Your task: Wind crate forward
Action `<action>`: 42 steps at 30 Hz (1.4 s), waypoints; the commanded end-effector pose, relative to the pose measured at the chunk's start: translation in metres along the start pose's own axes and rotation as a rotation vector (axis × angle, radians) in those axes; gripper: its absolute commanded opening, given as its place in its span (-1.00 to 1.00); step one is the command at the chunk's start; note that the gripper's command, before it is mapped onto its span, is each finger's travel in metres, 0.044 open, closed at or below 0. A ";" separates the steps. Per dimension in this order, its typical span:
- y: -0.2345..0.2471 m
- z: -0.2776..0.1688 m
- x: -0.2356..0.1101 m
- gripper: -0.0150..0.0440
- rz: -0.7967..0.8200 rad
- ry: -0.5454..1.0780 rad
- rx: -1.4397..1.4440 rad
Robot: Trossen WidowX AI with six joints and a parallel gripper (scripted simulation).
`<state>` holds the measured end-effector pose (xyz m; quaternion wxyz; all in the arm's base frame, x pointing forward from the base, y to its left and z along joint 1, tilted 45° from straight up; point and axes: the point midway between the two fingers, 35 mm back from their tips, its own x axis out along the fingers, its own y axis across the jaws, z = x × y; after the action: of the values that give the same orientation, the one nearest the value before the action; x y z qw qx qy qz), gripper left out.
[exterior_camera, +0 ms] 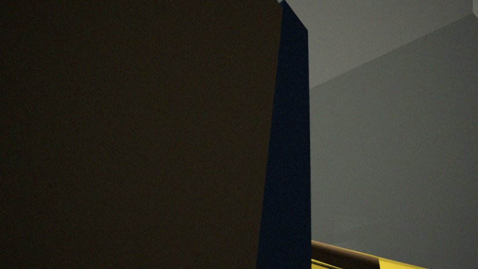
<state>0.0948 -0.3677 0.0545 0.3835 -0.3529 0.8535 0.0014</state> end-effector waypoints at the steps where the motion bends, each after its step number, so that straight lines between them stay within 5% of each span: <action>1: -0.001 0.001 -0.001 0.95 -0.003 -0.004 0.006; 10: -0.034 0.081 -0.077 1.00 -0.129 -0.330 0.369; 18: -0.031 0.160 -0.167 1.00 -0.012 -0.684 0.647; 31: 0.032 0.237 -0.299 1.00 0.456 -0.989 0.897; 42: 0.130 0.263 -0.404 1.00 0.990 -0.940 0.977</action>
<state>0.3740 -0.0150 0.0766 0.7978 0.2076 0.5607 -0.0770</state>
